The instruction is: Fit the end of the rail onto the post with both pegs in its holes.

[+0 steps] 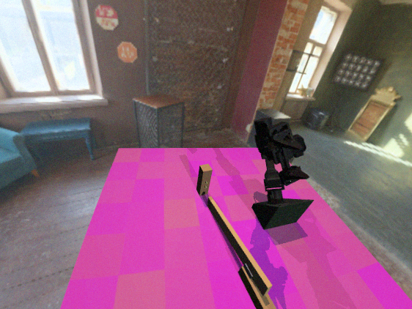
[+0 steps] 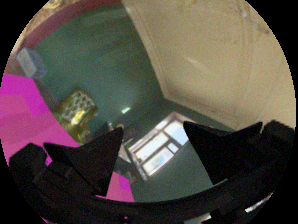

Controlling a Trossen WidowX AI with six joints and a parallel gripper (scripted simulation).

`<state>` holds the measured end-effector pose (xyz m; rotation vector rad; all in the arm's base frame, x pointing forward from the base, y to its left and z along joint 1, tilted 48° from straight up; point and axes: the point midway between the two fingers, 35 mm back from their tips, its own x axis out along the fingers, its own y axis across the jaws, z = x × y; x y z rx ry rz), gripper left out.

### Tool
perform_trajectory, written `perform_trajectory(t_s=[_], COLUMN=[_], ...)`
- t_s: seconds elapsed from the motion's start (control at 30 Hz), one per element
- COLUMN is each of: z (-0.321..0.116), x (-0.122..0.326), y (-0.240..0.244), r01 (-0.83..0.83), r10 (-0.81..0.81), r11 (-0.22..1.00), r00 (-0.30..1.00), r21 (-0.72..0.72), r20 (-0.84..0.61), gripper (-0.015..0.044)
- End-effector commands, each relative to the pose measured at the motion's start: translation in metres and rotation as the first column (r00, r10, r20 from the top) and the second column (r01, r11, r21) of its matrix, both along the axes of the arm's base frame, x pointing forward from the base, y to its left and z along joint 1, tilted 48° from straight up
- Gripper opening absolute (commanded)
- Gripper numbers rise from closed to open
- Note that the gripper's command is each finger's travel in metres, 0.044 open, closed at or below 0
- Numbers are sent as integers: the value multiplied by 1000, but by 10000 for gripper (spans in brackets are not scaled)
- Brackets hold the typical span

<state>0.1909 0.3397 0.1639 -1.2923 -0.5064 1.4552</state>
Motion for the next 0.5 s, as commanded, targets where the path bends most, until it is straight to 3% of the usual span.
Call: perform_trajectory(t_s=[0.0, 0.23, 0.47], z=[-2, -58, -107], x=[2, 66, 105], y=[-1, -57, -149], r01=[9, 323, 528], r10=[-9, -352, -649], r11=[1000, 897, 573], r00=[1000, 935, 759], r21=[-7, -303, -627], r20=[-3, -46, 47], gripper=[426, 440, 440])
